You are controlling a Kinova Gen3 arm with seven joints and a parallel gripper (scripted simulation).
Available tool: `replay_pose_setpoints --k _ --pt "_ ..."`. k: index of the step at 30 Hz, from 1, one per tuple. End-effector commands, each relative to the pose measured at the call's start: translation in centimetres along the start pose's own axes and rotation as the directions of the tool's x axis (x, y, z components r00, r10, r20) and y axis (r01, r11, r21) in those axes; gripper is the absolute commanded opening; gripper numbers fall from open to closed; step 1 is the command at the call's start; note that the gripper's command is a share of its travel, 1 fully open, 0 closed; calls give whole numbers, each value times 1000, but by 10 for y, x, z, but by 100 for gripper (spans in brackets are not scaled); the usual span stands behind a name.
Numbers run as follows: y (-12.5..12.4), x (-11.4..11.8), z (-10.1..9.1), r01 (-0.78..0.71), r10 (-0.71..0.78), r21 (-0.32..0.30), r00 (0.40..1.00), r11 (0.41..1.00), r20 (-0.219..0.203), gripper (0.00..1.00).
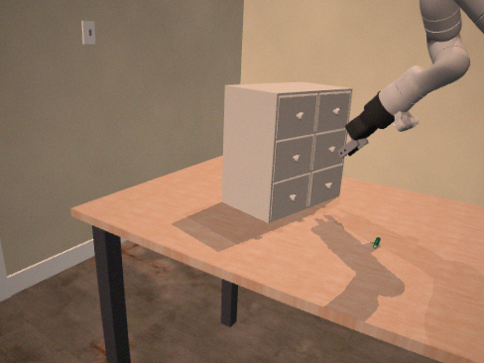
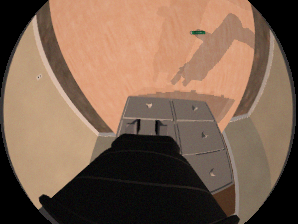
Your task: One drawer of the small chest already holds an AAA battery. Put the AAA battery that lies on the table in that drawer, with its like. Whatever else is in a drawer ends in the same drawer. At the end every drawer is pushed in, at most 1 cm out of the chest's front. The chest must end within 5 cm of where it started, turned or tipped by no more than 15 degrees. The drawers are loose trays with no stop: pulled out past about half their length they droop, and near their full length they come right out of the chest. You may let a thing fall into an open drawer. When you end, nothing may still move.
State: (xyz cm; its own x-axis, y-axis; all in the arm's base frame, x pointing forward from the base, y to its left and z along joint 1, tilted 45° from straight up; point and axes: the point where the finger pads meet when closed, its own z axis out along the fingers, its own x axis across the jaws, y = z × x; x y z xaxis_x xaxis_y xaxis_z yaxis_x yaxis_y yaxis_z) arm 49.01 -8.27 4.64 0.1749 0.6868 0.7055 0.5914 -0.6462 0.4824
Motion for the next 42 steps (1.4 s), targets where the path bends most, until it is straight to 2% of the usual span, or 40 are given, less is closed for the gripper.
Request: replay_pose_setpoints --k 1,42 --pt "1 0 0 0 0 -2 1000 1000 1 67" --pt "6 0 5 0 0 -2 1000 1000 1 67"
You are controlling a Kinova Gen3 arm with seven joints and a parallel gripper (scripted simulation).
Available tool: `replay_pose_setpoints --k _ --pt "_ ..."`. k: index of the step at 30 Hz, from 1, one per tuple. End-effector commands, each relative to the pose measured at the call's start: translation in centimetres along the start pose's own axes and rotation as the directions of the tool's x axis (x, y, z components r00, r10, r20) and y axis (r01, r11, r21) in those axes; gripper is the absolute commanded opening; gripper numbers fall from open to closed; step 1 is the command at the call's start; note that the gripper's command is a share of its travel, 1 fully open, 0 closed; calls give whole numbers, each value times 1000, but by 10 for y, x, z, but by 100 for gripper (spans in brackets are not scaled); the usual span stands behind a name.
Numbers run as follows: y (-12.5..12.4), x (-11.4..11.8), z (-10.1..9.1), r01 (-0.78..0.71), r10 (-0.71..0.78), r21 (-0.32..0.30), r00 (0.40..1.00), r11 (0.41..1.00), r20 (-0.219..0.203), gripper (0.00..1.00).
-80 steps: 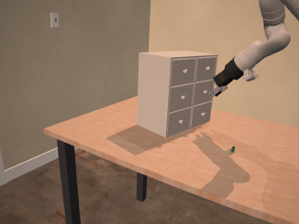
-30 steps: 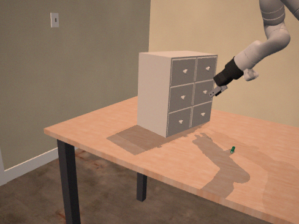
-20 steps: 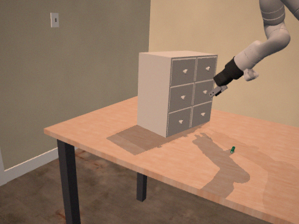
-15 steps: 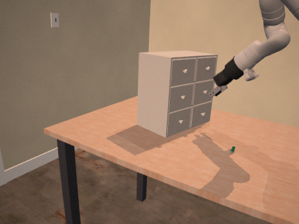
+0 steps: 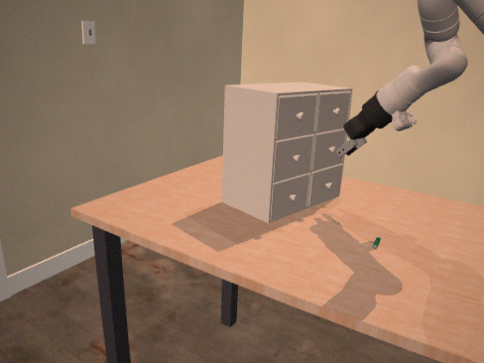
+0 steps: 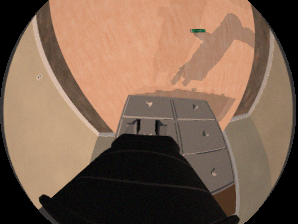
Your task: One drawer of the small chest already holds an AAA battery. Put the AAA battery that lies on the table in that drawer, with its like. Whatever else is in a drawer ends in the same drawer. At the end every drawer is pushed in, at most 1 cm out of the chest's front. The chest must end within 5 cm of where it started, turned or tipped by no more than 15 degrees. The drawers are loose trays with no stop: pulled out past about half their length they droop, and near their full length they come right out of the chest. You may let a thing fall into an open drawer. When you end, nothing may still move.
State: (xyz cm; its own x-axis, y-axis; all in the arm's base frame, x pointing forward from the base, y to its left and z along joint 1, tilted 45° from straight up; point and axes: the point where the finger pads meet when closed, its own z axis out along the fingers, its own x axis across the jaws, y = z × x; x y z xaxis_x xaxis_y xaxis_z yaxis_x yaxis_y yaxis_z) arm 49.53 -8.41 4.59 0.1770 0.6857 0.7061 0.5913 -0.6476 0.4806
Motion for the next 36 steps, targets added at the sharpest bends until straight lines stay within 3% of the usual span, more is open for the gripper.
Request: replay_pose_setpoints --k 1,36 --pt "3 0 2 3 -3 -2 1000 1000 0 67" --pt "21 0 20 3 -3 -2 1000 1000 0 67"
